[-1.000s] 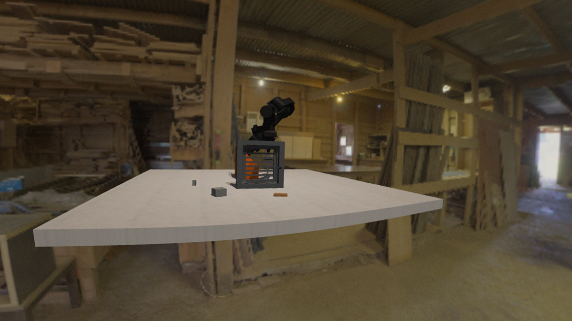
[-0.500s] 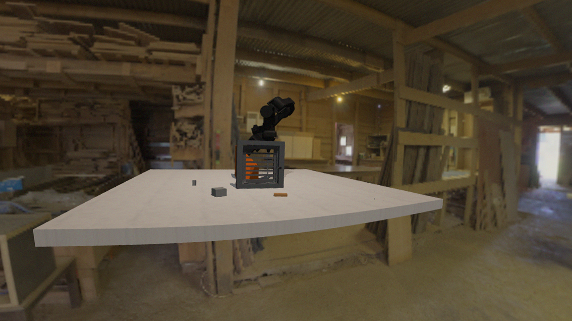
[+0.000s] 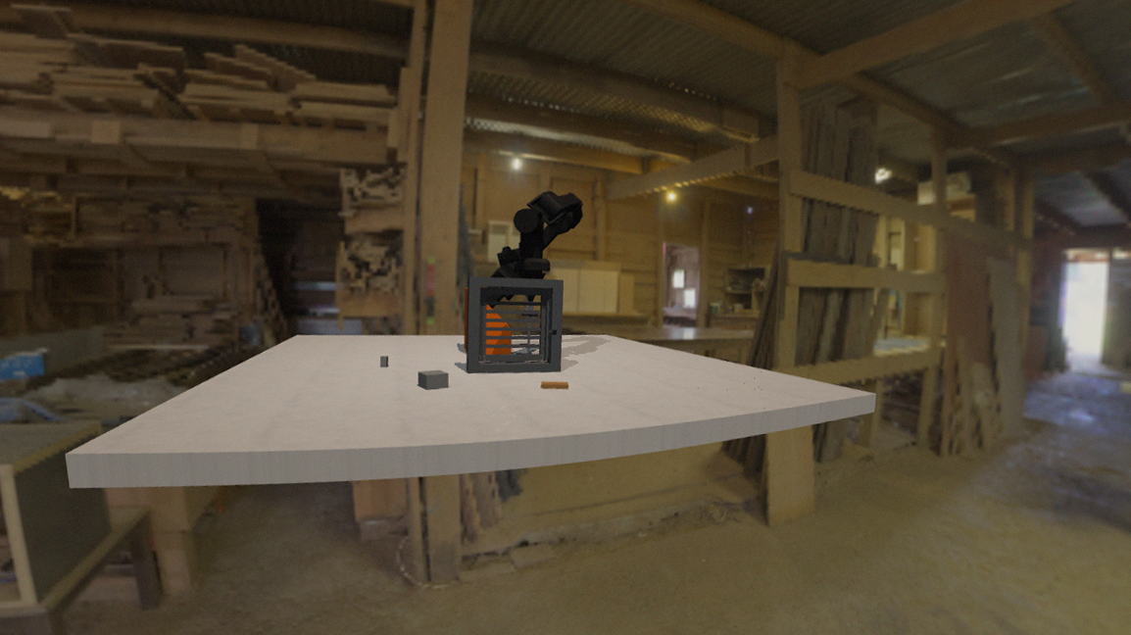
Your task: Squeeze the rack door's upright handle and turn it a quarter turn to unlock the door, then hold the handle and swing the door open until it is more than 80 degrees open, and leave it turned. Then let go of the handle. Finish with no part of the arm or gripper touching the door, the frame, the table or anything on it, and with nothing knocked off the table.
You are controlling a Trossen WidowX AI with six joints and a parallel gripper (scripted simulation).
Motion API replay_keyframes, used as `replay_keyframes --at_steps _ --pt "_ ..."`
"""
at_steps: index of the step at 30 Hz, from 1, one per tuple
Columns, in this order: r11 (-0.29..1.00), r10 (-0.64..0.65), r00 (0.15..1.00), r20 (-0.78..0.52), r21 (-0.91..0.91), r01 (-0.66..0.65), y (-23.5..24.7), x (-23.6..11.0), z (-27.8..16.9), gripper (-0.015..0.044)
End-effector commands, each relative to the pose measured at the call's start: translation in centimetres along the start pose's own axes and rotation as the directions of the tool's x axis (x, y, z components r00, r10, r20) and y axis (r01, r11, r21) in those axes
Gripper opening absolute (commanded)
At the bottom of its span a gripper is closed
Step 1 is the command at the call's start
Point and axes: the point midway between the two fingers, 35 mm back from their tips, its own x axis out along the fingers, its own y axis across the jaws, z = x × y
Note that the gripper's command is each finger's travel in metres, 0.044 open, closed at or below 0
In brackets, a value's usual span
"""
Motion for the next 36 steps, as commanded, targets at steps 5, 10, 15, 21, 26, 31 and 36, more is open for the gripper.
replay_keyframes --at_steps 5,10,15,21,26,31,36 --pt "0.988 0.001 1.0 0.0 -0.153 -0.001 -0.7 0.0 0.4 0.0011" --pt "0.97 0.001 1.0 0.0 -0.244 -0.001 -1.2 0.0 0.7 0.0011" --pt "0.944 0.0 1.0 0.0 -0.33 0.0 -1.8 0.0 1.1 0.0011" --pt "0.906 0.0 1.0 0.0 -0.422 0.0 -2.5 0.0 1.7 0.0011" --pt "0.87 0.0 1.0 0.001 -0.493 0.001 -3.2 0.0 2.3 0.0011" --pt "0.831 -0.001 1.0 0.001 -0.557 0.001 -3.9 0.0 2.9 0.0011" --pt "0.786 -0.001 1.0 0.002 -0.618 0.002 -4.5 0.0 3.6 0.0011"
